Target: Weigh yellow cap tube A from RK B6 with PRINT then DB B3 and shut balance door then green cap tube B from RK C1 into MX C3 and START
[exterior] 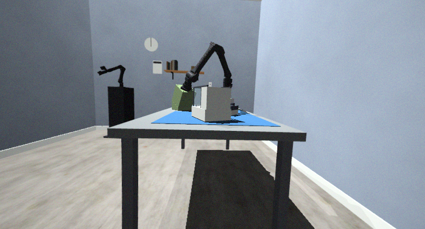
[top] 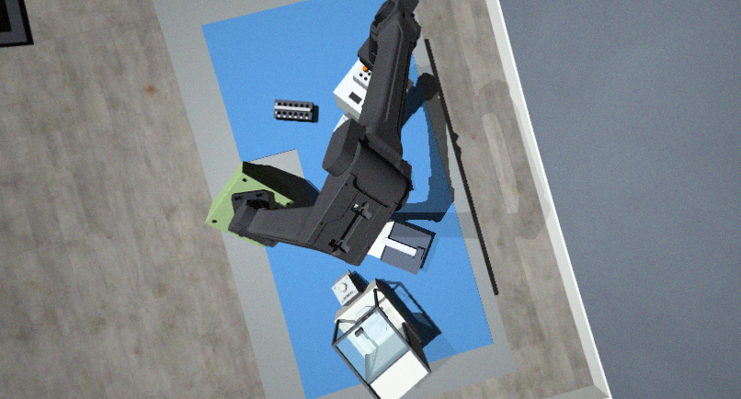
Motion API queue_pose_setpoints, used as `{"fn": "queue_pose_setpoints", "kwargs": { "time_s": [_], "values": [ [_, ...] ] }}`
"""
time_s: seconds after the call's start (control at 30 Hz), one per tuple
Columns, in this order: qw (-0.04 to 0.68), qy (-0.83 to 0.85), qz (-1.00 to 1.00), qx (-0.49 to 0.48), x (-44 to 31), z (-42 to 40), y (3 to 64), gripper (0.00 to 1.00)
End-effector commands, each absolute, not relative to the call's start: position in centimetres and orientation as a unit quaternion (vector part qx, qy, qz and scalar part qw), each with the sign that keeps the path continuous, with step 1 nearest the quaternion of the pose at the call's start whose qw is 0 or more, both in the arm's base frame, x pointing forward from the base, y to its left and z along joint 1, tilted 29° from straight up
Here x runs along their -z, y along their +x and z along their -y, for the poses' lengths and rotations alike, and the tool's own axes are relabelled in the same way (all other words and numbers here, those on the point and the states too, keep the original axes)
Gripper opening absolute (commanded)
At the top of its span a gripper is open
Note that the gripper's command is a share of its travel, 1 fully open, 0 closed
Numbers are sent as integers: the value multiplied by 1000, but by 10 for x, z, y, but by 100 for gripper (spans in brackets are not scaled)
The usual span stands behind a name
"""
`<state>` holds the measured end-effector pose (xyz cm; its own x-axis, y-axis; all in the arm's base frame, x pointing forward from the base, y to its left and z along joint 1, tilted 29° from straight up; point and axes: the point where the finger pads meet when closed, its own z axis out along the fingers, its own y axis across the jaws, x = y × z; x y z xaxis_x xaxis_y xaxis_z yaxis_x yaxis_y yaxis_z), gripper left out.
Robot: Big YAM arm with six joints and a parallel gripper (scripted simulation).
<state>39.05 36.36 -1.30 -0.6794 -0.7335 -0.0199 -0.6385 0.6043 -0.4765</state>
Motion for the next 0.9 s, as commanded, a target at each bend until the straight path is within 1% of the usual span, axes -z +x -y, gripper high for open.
{"fn": "queue_pose_setpoints", "kwargs": {
  "time_s": [0.0, 0.23, 0.27, 0.4, 0.43, 0.87],
  "values": [
    [114, -382, -891, 219, 14, -363, 403, 9],
    [114, -382, -891, 219, 14, -363, 403, 9],
    [117, -381, -891, 217, 10, -365, 404, 36],
    [124, -381, -891, 213, -2, -370, 405, 36],
    [121, -384, -890, 215, 3, -373, 397, 36],
    [121, -384, -890, 215, 3, -373, 397, 36]
  ]
}}
